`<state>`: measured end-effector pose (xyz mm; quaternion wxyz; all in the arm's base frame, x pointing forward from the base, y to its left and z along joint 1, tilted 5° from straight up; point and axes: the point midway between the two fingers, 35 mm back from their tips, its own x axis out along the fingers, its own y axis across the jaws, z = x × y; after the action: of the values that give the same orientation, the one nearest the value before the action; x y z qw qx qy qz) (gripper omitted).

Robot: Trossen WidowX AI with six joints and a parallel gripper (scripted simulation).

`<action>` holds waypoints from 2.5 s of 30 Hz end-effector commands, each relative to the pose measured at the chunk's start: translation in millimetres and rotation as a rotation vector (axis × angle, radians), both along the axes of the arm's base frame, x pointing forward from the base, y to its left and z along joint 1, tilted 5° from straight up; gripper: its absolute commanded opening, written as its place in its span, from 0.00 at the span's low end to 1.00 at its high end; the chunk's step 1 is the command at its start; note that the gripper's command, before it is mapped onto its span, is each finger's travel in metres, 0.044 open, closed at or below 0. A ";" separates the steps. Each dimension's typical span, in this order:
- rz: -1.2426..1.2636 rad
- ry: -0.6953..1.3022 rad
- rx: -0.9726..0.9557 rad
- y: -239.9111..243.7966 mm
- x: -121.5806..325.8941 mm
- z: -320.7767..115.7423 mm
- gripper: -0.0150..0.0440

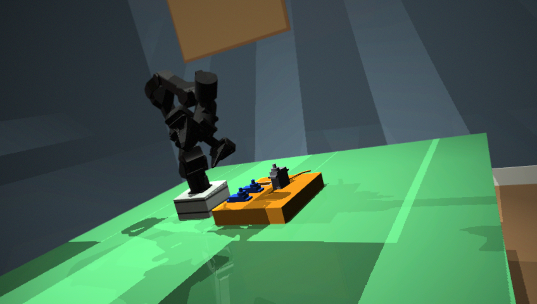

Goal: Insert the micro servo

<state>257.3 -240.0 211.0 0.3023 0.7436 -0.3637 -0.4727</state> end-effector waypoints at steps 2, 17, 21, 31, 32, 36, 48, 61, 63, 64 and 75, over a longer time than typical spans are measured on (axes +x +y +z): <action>0.149 0.106 0.059 26.7 24.0 -16.4 1.00; 0.548 0.391 0.186 113.7 65.4 -56.1 1.00; 0.653 0.470 0.221 139.1 70.5 -66.0 1.00; 0.901 0.670 0.303 201.0 71.4 -87.2 1.00; 0.926 0.691 0.311 207.3 70.6 -89.1 1.00; 1.024 0.776 0.344 232.0 65.9 -96.1 1.00; 1.296 1.035 0.445 300.5 39.7 -110.6 1.00; 1.326 1.066 0.457 306.9 35.9 -126.3 1.00; 1.326 1.066 0.457 306.2 35.7 -134.2 1.00; 1.326 1.066 0.457 306.0 35.8 -136.6 1.00; 1.326 1.066 0.457 305.5 36.4 -145.5 1.00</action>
<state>295.2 65.7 72.2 0.4885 0.5274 0.4318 -0.5447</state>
